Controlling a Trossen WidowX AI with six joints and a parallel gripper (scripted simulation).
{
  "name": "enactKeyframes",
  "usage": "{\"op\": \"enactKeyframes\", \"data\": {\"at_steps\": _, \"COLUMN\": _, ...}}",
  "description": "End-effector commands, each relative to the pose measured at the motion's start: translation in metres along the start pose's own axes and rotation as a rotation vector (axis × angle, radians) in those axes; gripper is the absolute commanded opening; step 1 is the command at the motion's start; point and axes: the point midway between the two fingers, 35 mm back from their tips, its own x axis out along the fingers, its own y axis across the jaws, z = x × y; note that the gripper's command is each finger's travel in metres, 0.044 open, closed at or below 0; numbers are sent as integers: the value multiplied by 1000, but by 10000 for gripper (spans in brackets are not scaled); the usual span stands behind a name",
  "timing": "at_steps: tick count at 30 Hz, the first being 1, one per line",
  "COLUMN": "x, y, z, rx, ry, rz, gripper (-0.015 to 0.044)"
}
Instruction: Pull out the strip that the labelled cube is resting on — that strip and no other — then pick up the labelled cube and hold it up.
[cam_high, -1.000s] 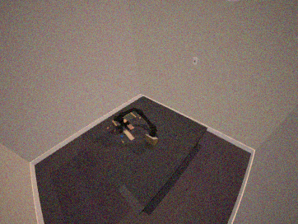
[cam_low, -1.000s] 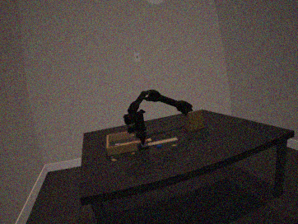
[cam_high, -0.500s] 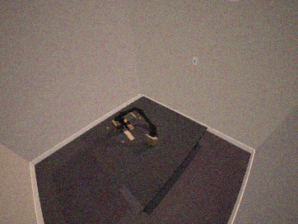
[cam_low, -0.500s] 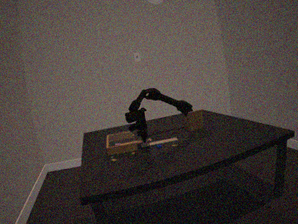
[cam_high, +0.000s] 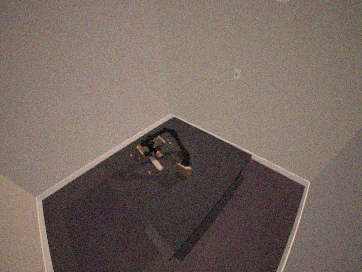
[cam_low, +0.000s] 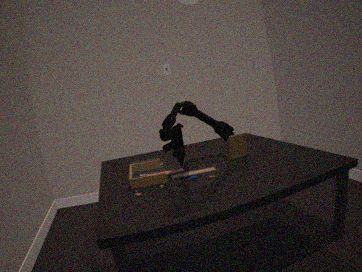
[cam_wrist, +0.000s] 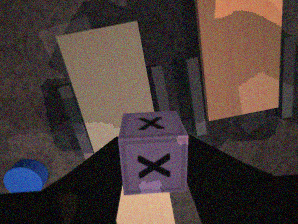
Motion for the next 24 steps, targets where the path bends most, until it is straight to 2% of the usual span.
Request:
{"op": "enactKeyframes", "data": {"at_steps": 1, "x": -2, "y": -4, "z": -7, "rx": 1, "ry": 5, "rz": -1, "gripper": 0}}
{"op": "enactKeyframes", "data": {"at_steps": 24, "x": -2, "y": -43, "z": -71, "rx": -2, "ry": 8, "rz": -2, "gripper": 0}}
